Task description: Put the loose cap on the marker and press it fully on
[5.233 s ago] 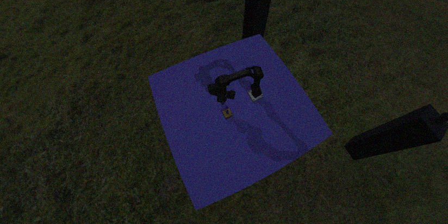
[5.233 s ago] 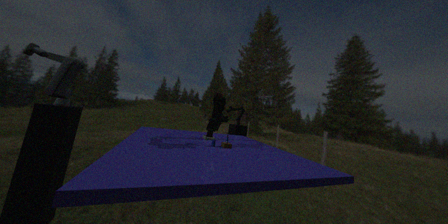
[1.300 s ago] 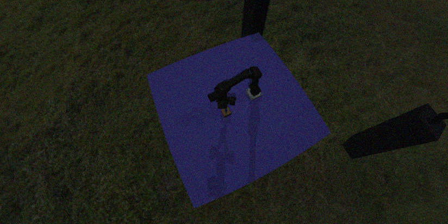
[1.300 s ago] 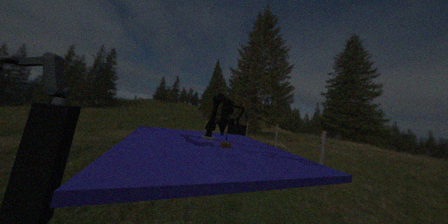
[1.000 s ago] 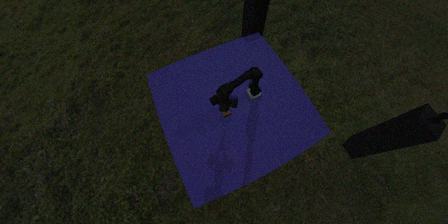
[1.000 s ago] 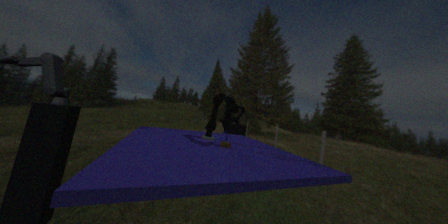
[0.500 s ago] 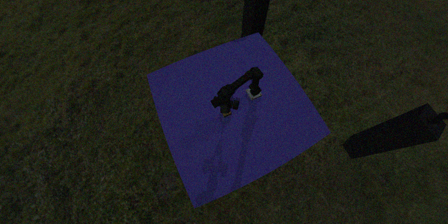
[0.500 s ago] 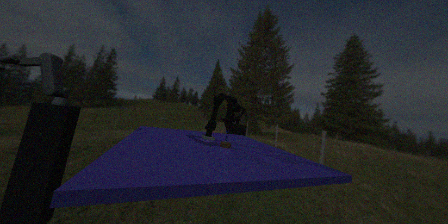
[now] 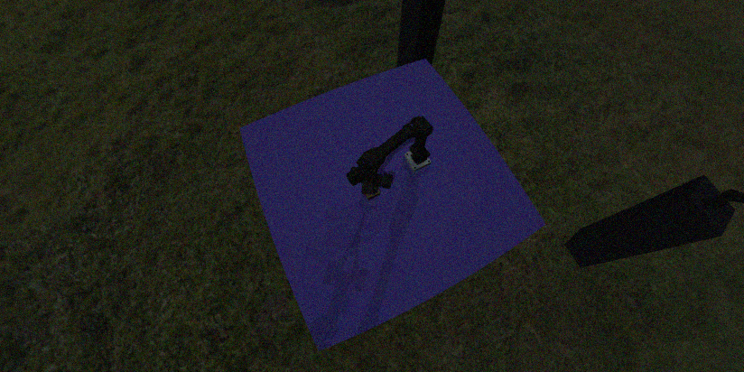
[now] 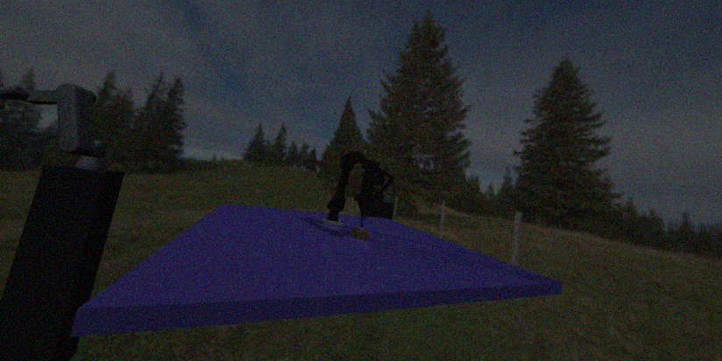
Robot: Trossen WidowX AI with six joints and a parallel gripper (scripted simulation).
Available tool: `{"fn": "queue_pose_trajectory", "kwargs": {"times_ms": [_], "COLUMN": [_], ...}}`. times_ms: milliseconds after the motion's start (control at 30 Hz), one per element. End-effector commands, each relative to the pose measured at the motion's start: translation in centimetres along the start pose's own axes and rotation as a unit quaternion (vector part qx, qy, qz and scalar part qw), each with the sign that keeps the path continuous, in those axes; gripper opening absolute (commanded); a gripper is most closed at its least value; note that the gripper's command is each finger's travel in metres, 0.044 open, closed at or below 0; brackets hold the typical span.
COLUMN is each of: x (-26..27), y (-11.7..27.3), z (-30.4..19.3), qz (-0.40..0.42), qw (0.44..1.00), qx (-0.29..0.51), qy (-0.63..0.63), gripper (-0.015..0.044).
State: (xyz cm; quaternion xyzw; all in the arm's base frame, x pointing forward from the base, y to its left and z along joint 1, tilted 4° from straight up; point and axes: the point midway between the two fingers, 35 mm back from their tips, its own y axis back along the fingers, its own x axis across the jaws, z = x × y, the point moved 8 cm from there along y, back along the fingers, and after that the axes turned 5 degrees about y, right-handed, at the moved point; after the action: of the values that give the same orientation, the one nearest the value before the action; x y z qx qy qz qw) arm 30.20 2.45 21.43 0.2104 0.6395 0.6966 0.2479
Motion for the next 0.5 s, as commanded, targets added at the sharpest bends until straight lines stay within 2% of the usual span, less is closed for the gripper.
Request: {"fn": "queue_pose_trajectory", "kwargs": {"times_ms": [0, 467], "x": [0.1, 0.2], "y": [-1.0, -3.2], "z": [-0.1, -0.3], "qz": [0.005, 0.005], "qw": [1.000, 1.000], "qx": [0.007, 0.007], "qy": [-0.002, -0.002], "gripper": [0.0000, 0.0000]}}
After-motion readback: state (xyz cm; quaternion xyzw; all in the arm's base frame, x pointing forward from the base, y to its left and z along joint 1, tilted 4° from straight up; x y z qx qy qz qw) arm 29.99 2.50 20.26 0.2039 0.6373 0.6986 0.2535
